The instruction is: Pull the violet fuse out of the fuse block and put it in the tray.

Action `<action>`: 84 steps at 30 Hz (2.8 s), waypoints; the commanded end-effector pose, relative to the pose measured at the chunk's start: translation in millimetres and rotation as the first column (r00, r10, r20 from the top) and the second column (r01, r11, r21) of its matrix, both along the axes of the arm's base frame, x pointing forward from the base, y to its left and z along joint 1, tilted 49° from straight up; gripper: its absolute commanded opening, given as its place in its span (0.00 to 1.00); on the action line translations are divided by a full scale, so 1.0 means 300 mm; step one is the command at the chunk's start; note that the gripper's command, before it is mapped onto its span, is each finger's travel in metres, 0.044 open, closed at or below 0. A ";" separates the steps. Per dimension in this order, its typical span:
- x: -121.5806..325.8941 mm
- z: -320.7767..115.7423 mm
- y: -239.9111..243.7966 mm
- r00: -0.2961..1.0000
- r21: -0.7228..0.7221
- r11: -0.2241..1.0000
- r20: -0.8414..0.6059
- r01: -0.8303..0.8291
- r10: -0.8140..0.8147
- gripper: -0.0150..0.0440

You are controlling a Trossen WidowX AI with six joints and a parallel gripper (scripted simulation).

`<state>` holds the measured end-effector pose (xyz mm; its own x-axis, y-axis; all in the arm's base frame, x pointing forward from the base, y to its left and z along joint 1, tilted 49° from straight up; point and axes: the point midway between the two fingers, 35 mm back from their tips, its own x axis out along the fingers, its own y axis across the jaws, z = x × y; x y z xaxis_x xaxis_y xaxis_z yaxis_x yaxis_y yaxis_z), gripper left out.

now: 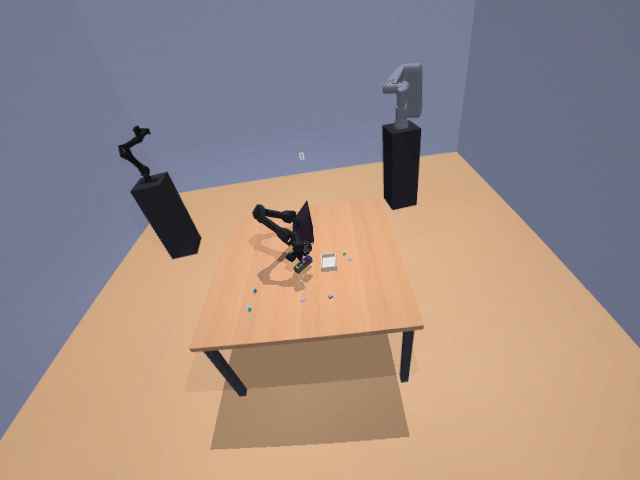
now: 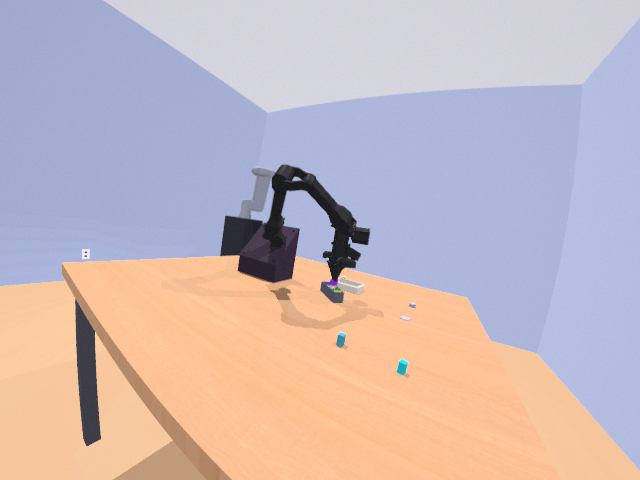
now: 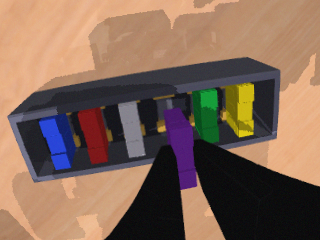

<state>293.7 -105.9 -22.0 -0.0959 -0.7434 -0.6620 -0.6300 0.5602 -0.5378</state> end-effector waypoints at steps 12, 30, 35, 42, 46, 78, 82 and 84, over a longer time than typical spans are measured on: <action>0.005 0.018 0.020 1.000 0.003 1.000 0.005 0.003 -0.003 0.25; 0.022 0.048 0.089 1.000 0.006 1.000 0.005 0.002 -0.002 0.25; 0.054 -0.010 0.148 1.000 0.013 1.000 0.007 0.000 0.000 0.25; 0.086 -0.098 0.233 1.000 0.020 1.000 0.008 -0.002 0.001 0.25; 0.097 -0.151 0.282 1.000 0.021 1.000 0.009 -0.002 0.001 0.25; 0.080 -0.427 0.431 1.000 0.011 1.000 0.010 0.003 -0.003 0.25; 0.078 -0.441 0.415 1.000 0.011 1.000 0.010 0.003 -0.003 0.25; 0.077 -0.448 0.406 1.000 0.011 1.000 0.010 0.003 -0.003 0.25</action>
